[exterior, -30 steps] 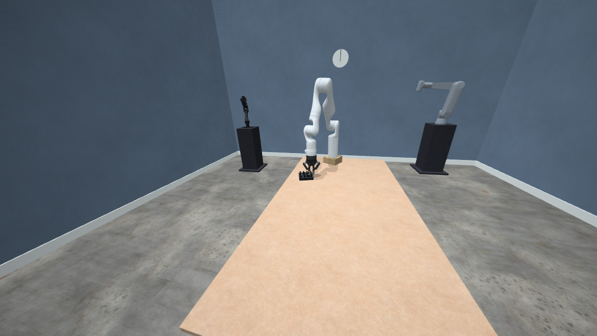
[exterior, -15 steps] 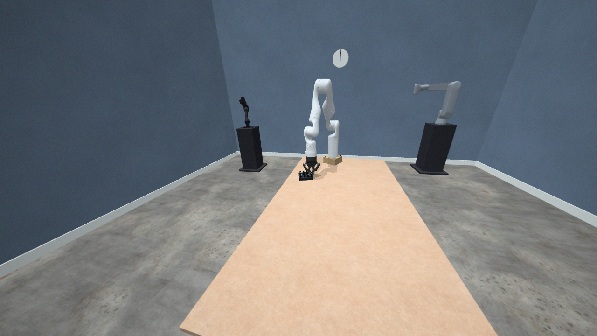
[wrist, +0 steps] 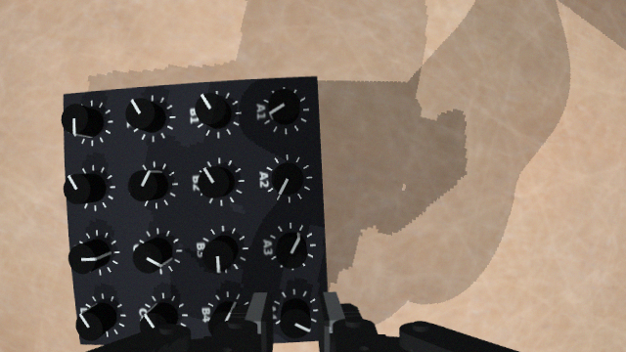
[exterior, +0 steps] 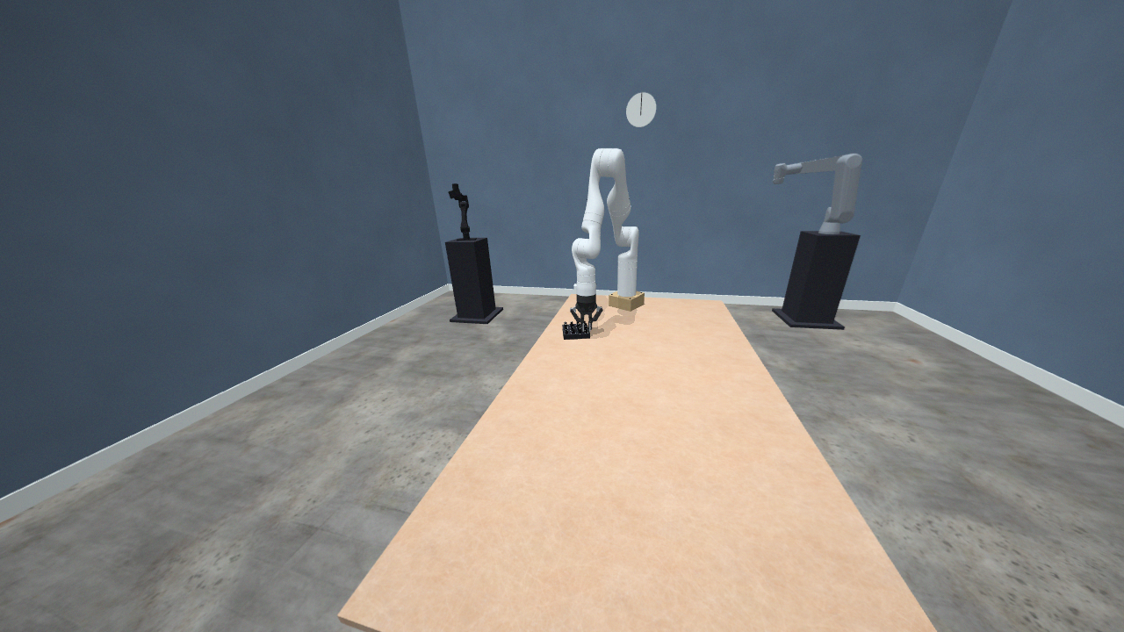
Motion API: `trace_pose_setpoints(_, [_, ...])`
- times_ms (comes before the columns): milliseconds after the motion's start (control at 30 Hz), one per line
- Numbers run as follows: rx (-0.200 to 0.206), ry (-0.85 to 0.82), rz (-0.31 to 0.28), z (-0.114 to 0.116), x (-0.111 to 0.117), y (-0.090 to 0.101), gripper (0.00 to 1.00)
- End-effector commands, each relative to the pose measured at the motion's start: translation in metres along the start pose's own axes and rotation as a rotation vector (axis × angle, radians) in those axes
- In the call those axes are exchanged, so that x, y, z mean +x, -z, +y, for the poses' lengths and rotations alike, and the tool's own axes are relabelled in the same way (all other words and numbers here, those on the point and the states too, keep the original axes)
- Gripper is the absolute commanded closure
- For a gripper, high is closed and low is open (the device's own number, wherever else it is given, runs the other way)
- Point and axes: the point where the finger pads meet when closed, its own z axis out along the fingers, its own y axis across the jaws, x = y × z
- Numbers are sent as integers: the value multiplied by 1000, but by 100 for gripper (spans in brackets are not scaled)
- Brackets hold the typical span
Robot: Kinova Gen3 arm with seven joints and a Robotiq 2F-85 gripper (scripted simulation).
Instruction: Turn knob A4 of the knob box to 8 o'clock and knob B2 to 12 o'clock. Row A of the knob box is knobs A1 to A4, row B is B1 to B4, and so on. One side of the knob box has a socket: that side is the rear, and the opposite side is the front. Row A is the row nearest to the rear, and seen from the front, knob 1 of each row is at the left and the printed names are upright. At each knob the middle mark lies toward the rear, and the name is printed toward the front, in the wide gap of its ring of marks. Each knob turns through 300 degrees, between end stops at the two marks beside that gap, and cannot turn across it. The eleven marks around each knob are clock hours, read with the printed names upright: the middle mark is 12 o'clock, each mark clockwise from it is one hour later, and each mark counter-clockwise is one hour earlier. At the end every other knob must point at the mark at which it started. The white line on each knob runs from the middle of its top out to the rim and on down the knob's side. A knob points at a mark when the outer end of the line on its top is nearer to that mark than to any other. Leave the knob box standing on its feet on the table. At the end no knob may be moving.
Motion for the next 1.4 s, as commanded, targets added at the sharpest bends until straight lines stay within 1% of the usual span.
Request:
trace_pose_setpoints(0, [1,0,-1,0,0,1,81])
trace_pose_setpoints(733, [1,0,-1,0,0,1,81])
trace_pose_setpoints(767, [1,0,-1,0,0,1,92])
trace_pose_setpoints(1367, [1,0,-1,0,0,1,92])
